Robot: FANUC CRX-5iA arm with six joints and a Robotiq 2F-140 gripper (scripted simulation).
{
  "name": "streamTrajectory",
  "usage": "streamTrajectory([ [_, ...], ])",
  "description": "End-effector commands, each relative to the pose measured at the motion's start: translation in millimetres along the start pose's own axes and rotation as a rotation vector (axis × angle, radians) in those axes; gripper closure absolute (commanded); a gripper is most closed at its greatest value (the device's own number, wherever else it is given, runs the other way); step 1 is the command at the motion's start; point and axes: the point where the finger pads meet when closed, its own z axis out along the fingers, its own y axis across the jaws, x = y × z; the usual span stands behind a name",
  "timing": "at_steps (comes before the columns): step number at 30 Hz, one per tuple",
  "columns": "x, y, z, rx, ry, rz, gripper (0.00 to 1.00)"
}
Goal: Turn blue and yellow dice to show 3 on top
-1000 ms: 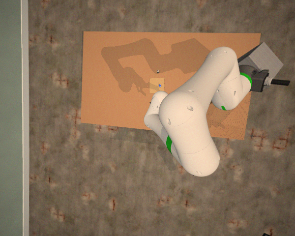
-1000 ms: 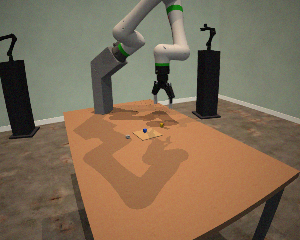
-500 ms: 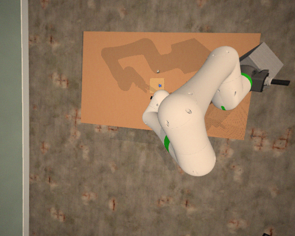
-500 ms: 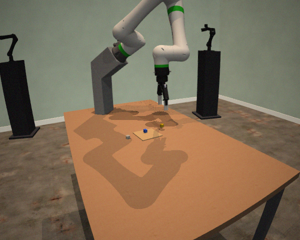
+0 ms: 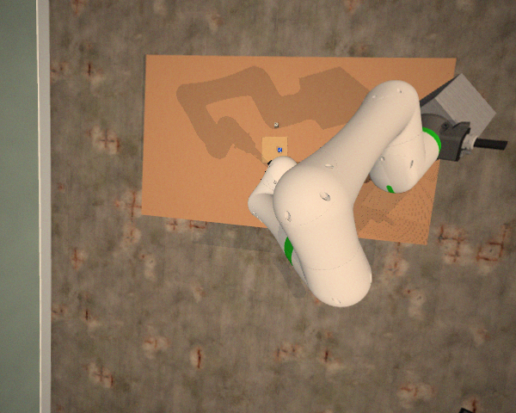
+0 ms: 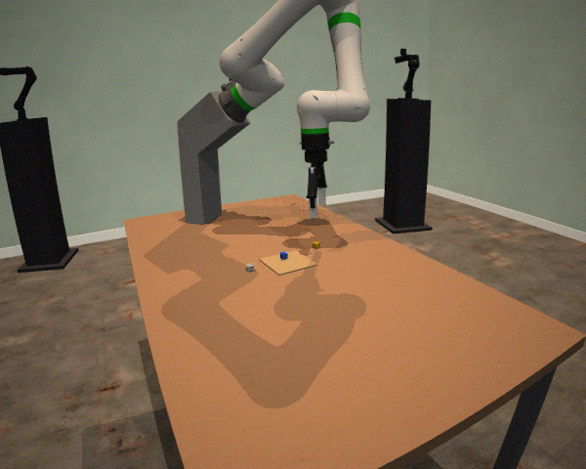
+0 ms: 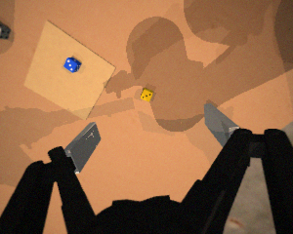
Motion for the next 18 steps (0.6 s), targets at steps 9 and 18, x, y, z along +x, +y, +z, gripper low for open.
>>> streamTrajectory([
  [9,0.5,-0.8,5.2,0.017,0.029,0.403,0.00],
  [18,1.0,-1.2,8.5,0.020,0.027,0.649,0.00],
])
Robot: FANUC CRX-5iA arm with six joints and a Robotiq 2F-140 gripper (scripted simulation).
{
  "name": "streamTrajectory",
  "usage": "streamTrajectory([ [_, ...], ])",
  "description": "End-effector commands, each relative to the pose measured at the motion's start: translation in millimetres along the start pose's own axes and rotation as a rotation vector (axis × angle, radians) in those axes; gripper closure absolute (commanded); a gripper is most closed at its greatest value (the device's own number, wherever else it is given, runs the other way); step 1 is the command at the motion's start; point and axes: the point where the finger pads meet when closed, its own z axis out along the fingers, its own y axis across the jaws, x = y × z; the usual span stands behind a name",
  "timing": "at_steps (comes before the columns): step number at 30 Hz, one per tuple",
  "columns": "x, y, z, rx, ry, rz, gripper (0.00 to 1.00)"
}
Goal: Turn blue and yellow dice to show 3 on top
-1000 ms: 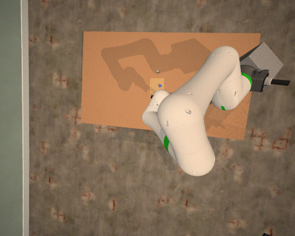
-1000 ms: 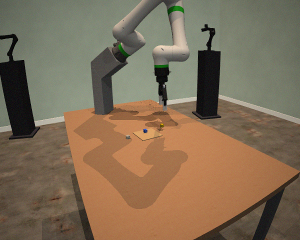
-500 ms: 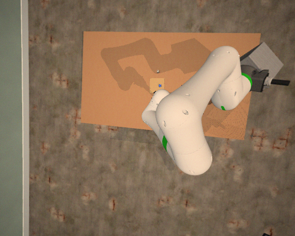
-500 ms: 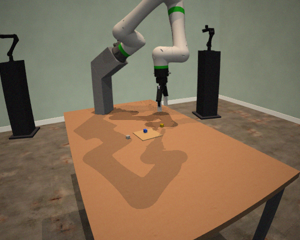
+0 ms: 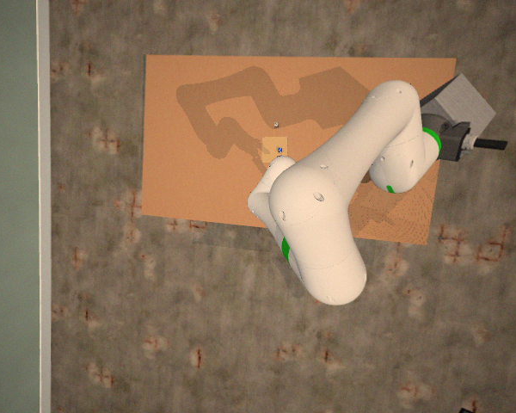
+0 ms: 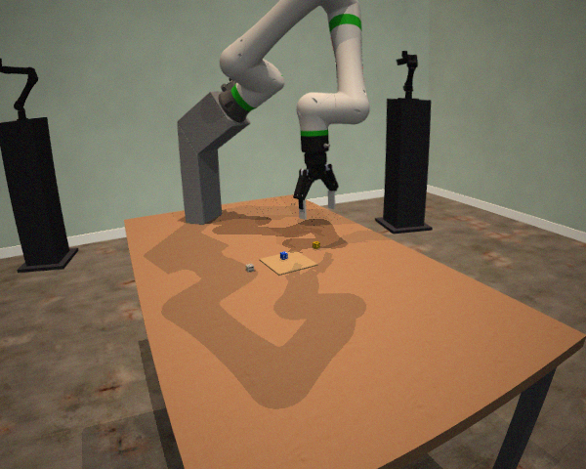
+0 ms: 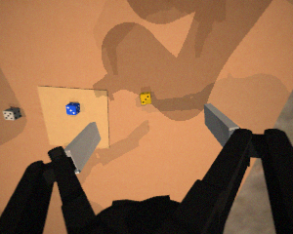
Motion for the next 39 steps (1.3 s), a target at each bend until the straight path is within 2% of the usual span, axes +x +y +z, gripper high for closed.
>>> streamTrajectory([
  [1,0,0,2,0.028,0.021,0.170,0.00],
  [14,0,-2,7,0.032,0.016,0.567,0.00],
  [16,0,-2,7,0.032,0.016,0.567,0.00],
  [18,0,-2,9,0.033,0.014,0.687,0.00],
  [30,1,-3,14,0.037,0.007,1.055,0.00],
  [33,1,-3,14,0.037,0.007,1.079,0.00],
  [35,1,-3,16,0.038,0.005,1.201,0.00],
  [39,1,-4,18,0.039,0.002,1.317,0.00],
])
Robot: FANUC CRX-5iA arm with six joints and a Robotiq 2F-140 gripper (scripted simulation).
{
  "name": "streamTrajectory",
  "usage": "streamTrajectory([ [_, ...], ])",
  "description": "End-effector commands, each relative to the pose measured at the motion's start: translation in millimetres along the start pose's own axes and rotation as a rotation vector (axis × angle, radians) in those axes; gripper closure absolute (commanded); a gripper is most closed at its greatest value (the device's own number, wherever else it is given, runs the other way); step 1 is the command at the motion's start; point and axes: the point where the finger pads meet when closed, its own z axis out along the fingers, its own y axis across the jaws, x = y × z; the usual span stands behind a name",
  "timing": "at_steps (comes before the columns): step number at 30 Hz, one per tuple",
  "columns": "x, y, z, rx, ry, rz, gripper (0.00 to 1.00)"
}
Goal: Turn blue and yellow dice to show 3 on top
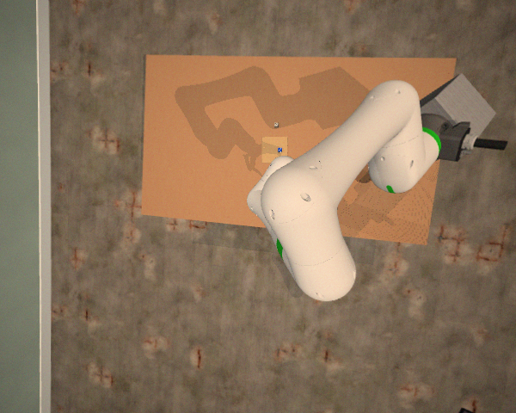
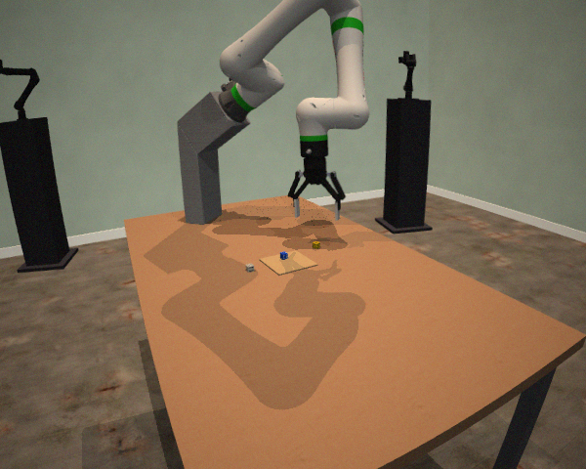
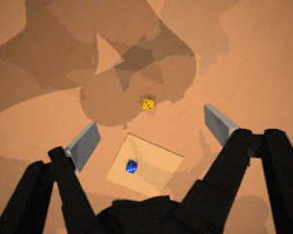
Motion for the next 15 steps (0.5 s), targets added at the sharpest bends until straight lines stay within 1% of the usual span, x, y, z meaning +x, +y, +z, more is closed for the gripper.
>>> streamTrajectory([
  [1,-0.4,-0.1,1.9,0.031,-0.015,0.159,0.00],
  [8,-0.9,-0.6,4.7,0.030,-0.019,0.363,0.00],
  [15,-1.0,-0.7,5.2,0.030,-0.019,0.400,0.00],
])
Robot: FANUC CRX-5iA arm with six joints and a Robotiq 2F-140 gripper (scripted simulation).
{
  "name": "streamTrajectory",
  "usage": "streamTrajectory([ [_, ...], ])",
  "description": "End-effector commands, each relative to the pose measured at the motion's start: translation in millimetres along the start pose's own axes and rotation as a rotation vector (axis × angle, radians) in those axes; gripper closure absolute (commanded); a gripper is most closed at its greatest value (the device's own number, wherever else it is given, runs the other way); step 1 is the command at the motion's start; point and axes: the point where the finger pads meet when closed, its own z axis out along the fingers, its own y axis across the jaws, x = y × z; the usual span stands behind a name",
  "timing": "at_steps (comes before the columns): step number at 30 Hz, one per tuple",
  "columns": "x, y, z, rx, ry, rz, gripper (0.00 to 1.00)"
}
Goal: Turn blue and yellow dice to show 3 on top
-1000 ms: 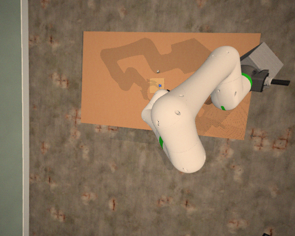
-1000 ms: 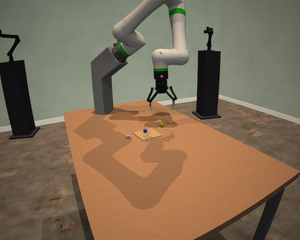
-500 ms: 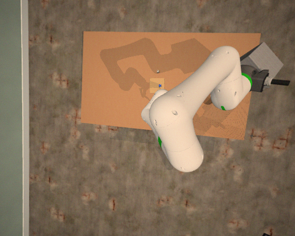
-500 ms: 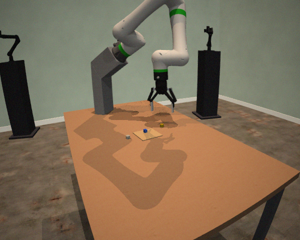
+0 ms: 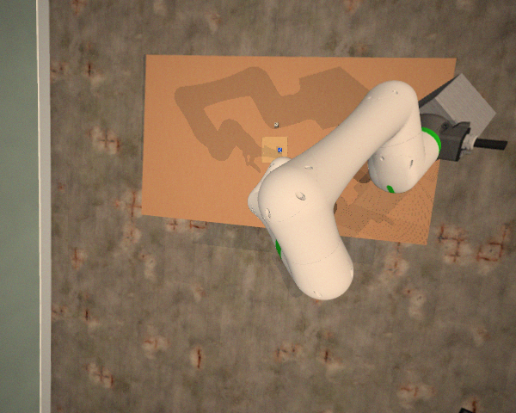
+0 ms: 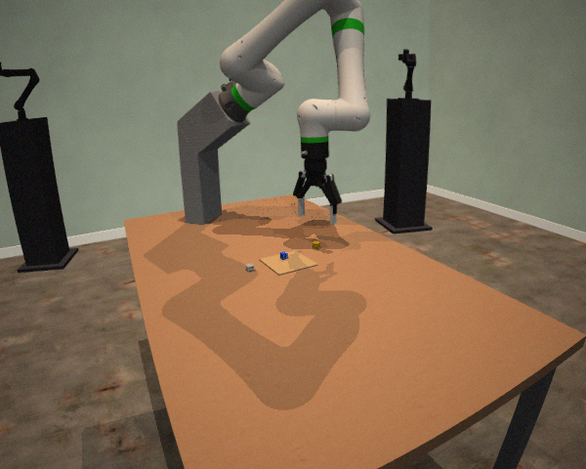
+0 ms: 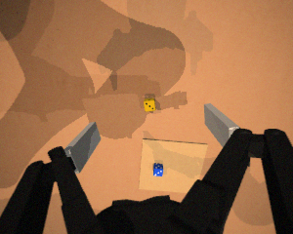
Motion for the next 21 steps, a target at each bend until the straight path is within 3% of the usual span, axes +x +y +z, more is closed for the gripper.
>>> streamTrajectory([
  [1,-0.6,0.0,0.0,0.017,-0.017,0.020,0.00],
  [2,-0.6,0.0,0.0,0.017,-0.017,0.020,0.79],
  [21,-0.6,0.0,0.0,0.017,-0.017,0.020,0.79],
])
